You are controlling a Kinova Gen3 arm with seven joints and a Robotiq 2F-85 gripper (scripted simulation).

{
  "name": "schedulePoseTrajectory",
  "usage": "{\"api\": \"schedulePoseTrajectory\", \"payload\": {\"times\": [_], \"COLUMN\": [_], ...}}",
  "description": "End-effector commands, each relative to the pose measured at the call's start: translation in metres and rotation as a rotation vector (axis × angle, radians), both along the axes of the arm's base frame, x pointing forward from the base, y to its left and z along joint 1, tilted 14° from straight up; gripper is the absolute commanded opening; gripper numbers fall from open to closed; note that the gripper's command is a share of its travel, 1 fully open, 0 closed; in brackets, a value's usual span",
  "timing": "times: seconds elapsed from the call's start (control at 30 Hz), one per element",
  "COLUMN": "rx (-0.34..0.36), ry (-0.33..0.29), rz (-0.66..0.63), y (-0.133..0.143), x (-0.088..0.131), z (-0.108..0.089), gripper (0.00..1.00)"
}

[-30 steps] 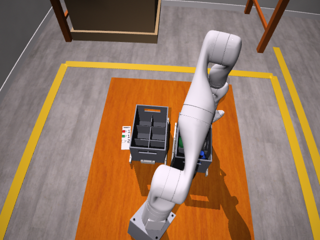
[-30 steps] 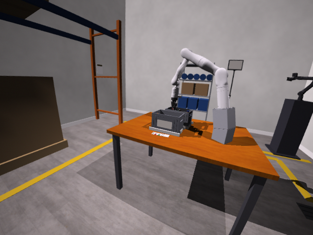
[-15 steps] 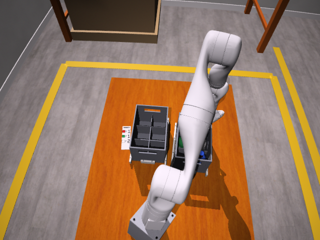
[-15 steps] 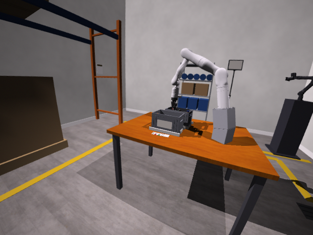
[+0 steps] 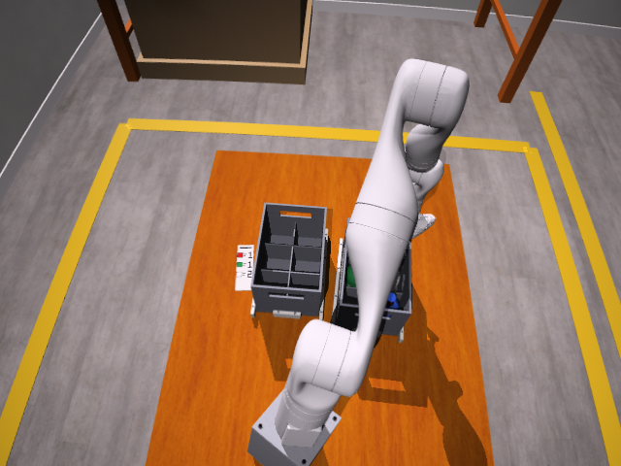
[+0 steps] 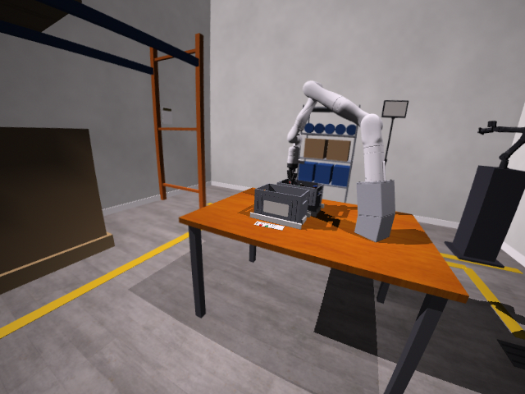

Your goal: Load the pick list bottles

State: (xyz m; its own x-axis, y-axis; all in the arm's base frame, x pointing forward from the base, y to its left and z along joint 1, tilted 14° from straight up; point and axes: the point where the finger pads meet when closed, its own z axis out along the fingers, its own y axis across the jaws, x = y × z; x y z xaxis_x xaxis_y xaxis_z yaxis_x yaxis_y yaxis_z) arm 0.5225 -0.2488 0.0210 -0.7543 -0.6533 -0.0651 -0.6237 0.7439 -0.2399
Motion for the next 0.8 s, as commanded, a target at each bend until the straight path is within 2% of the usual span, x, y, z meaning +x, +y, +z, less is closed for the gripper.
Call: {"api": "schedulePoseTrajectory", "payload": {"times": [0.0,0.17,0.2,0.77], "rx": [-0.001,-0.001,-0.001,-0.001], "ry": [-0.002,-0.002,-0.002,-0.002], "rz": [0.000,0.000,0.000,0.000], "y": [0.000,0.001,0.002,0.005], "x": [0.000,-0.002,-0.002,-0.007], "z": [0.004,0.012,0.014,0.038], "gripper": [0.33,0.33,0.10,0.10]}}
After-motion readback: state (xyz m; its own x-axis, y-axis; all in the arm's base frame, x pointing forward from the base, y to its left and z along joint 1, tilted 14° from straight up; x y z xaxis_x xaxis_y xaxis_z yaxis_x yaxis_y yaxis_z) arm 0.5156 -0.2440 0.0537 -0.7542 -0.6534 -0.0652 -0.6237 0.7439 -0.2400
